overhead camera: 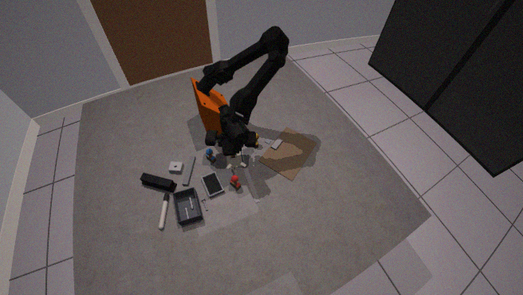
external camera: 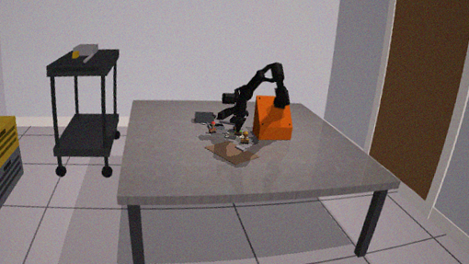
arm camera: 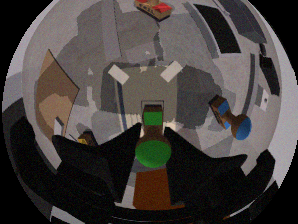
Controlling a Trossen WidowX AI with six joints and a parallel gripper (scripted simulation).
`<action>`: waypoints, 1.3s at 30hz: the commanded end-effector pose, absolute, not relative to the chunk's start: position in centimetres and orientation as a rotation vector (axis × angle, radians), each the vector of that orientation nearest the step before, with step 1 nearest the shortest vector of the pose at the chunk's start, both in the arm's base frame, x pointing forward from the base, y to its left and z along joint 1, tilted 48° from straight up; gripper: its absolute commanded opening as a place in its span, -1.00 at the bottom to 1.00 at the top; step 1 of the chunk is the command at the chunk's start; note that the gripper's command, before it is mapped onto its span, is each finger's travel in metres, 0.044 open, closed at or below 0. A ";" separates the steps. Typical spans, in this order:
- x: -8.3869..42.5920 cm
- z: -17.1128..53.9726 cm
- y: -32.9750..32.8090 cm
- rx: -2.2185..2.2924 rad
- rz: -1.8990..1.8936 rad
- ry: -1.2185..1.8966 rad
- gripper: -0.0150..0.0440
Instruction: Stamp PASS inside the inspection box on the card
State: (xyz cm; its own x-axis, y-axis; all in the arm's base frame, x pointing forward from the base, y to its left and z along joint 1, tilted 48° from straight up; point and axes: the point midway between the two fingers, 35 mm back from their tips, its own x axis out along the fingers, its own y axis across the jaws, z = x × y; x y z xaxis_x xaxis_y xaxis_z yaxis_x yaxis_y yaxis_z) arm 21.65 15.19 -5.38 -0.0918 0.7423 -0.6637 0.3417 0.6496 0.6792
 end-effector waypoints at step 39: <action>21.6 -5.6 15.5 0.899 0.423 1.693 -0.49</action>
State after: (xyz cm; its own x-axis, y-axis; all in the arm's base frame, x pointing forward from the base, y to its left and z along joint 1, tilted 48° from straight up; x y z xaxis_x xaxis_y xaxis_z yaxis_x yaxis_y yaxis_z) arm 21.60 15.44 -5.63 -0.0911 0.7431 -0.6630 0.3448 0.6481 0.6790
